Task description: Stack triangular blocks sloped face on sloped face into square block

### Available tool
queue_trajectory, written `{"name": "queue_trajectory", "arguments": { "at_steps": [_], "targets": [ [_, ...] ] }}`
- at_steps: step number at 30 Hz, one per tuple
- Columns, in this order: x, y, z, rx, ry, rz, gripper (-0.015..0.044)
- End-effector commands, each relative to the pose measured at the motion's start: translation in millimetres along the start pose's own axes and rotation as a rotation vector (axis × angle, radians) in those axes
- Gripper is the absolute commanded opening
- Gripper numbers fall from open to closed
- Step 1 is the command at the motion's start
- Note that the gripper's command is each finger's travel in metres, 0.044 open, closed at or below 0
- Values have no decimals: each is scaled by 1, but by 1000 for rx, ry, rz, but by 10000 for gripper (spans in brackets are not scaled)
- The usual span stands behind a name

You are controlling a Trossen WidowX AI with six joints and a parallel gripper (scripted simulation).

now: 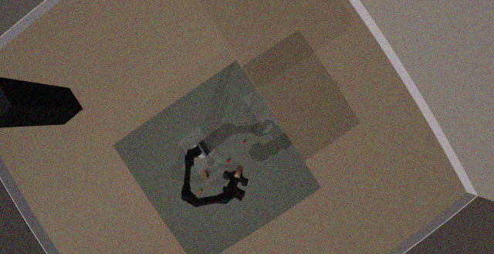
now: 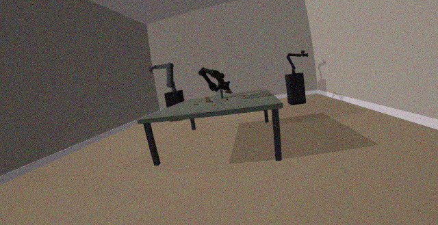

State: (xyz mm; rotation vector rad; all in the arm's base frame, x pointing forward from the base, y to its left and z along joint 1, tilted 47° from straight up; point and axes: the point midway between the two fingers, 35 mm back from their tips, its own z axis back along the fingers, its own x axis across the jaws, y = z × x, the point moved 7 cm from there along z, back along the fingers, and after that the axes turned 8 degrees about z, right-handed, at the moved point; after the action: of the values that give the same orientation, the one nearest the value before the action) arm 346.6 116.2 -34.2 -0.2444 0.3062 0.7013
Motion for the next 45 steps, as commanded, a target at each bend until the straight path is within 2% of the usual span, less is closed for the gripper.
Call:
{"name": "queue_trajectory", "arguments": {
  "at_steps": [1,26,33,45],
  "targets": [
    [5,4,1,-43,40,110,0],
    [29,33,2,-252,387,814,0],
    [28,32,5,-256,397,832,0],
    [-13,10,40,-254,394,836,0]
  ]
}}
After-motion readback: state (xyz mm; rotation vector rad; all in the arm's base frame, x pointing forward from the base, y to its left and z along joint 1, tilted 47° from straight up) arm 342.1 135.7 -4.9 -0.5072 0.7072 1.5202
